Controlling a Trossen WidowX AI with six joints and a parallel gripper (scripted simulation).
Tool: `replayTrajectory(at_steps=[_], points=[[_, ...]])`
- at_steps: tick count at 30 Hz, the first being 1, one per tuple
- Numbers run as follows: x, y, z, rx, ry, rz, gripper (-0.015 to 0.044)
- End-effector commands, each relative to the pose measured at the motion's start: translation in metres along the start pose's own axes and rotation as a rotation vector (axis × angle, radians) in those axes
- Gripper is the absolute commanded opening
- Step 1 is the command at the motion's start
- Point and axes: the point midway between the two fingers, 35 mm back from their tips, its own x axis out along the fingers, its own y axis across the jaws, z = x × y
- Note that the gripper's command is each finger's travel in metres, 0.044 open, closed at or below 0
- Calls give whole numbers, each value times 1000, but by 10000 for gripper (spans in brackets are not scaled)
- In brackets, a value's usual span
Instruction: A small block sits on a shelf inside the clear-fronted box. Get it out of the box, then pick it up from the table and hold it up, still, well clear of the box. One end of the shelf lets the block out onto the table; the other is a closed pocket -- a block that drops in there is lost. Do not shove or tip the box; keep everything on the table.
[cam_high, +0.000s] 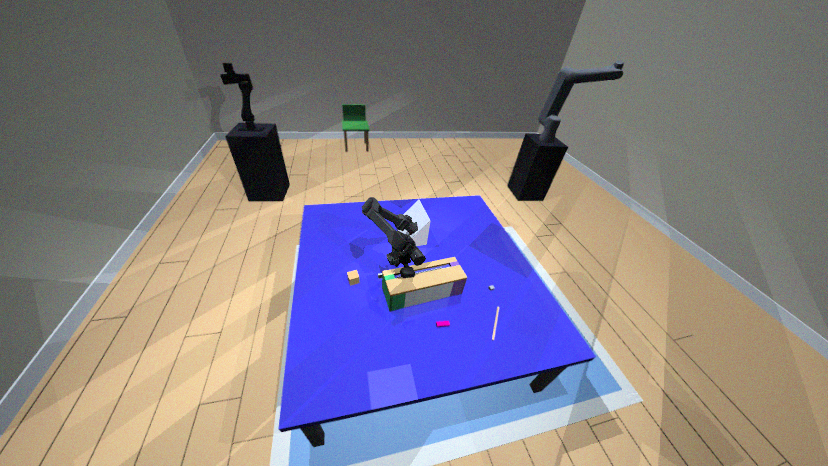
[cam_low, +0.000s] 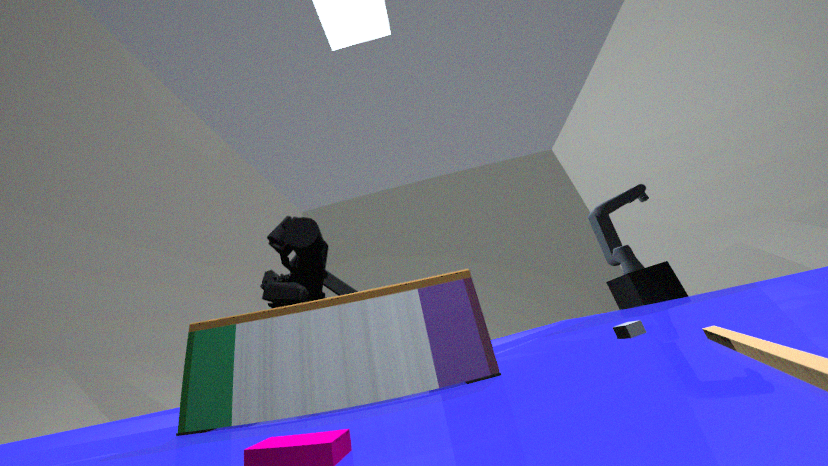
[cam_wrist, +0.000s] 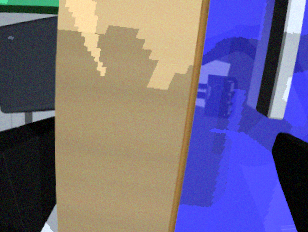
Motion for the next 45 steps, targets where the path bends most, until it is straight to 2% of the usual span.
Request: replayTrajectory(at_steps=[1,9,16,21,22,25,26,35,42,45], points=[[-1,2,9,12,-3,9,400],[0,2,22,12,-3,9,400],[-58,-1,26,-4,0,10,400],[-58,-1,26,-9,-4,19,400],[-58,-2,27,12,1,22,374],[-56,-10,37,303,76,56,295],[-55,-13,41,429,110,70,285],[-58,-39,83,1505,457,176,285],[-59,-41,86,1581,488,183,285],[-40,-38,81,1582,491,173,285]])
